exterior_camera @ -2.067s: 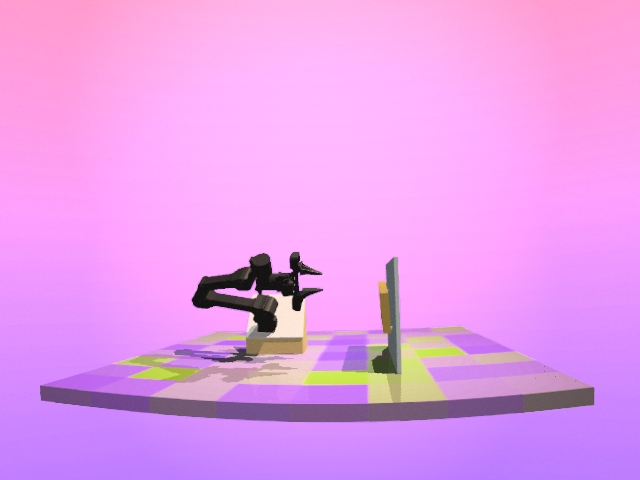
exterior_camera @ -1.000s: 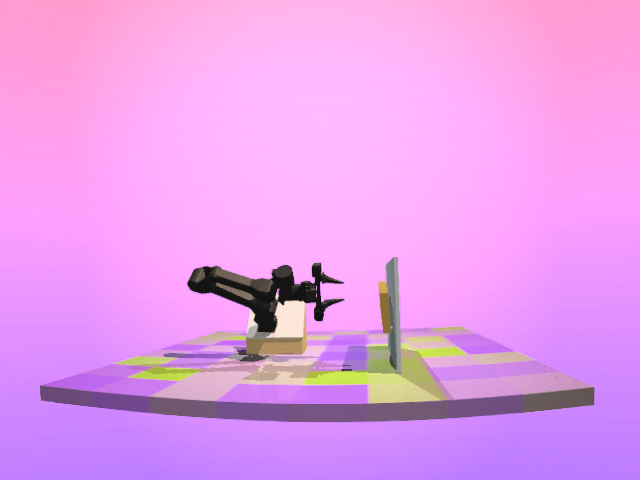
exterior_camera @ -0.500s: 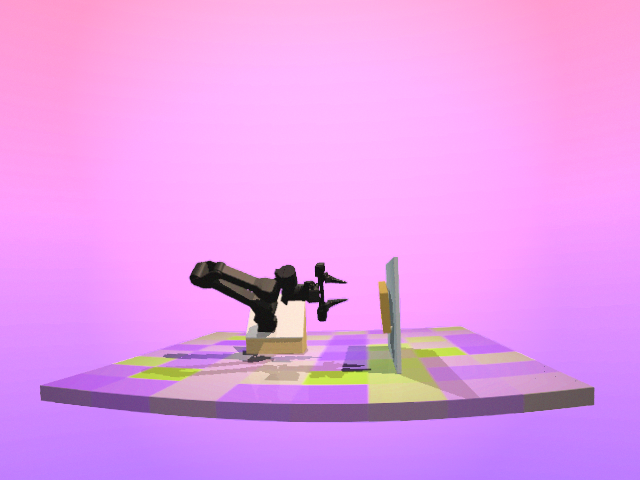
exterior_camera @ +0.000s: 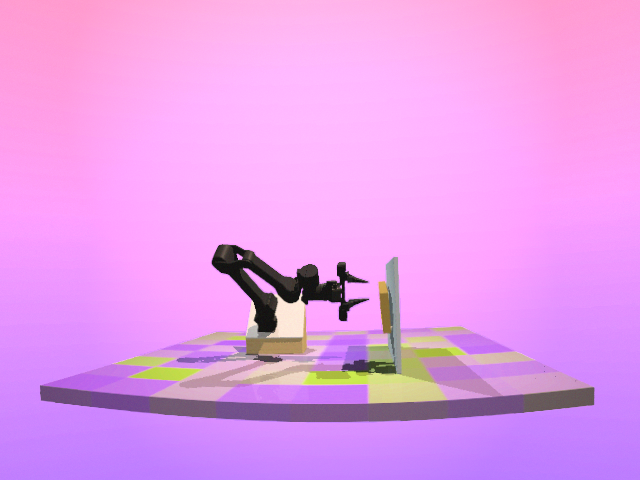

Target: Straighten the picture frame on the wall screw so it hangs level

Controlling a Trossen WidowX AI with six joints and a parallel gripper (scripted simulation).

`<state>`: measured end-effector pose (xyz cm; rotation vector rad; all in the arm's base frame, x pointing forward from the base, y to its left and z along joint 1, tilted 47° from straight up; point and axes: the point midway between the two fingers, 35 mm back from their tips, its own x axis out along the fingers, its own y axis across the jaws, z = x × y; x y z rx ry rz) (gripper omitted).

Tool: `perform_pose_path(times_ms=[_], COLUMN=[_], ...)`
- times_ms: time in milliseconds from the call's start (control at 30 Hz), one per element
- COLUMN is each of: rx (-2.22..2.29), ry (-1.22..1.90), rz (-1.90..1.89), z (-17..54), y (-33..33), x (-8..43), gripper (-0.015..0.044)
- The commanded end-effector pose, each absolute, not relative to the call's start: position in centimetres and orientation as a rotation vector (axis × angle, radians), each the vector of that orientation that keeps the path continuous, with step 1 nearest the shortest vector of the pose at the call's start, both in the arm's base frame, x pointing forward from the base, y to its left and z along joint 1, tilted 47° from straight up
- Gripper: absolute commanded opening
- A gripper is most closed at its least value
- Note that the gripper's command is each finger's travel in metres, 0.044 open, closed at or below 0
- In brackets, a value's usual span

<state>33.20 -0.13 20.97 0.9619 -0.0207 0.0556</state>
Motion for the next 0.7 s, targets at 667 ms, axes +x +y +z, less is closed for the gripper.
perform_pose_path(times_ms=[667], rx=[0.956], ry=[-0.036], rz=[0.058], z=[21.3], y=[-0.1], x=[35.0], gripper=[0.0260])
